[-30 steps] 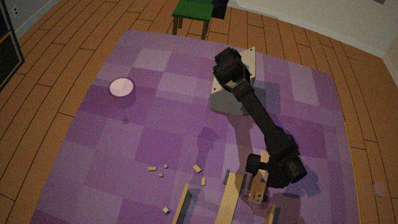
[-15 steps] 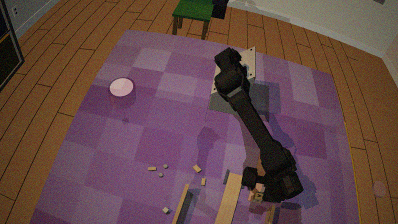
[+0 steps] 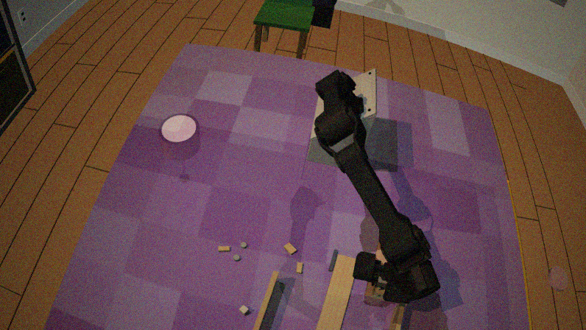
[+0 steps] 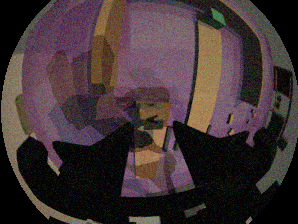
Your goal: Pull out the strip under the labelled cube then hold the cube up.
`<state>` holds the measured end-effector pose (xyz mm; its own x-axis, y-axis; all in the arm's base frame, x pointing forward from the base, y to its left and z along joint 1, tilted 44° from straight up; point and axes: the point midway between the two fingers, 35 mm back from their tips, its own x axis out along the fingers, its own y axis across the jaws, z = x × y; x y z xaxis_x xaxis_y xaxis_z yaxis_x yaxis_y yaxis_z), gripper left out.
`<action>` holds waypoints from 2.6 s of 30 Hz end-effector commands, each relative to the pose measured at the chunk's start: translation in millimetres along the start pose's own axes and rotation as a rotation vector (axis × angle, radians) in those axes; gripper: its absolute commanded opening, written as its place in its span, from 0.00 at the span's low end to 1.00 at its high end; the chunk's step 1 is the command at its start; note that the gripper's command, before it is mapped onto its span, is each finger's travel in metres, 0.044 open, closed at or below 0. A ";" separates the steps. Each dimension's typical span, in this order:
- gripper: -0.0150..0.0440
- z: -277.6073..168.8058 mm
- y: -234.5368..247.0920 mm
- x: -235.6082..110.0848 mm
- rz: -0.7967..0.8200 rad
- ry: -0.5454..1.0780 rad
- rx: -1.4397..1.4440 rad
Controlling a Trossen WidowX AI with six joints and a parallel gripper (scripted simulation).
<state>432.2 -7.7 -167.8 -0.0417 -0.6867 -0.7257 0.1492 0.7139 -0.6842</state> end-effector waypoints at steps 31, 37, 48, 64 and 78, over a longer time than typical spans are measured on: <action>0.68 -2.4 0.0 31.8 -0.009 0.003 -0.008; 0.68 -2.4 0.0 31.8 -0.009 0.003 -0.008; 0.59 -2.5 0.3 31.5 -0.005 0.005 -0.005; 0.25 -12.4 -3.2 21.5 -0.005 0.005 -0.006; 0.25 -48.4 -17.3 -6.9 -0.007 0.005 -0.010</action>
<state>386.8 -12.8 -161.3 -0.0543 -0.6952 -0.7167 0.1332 0.7063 -0.6952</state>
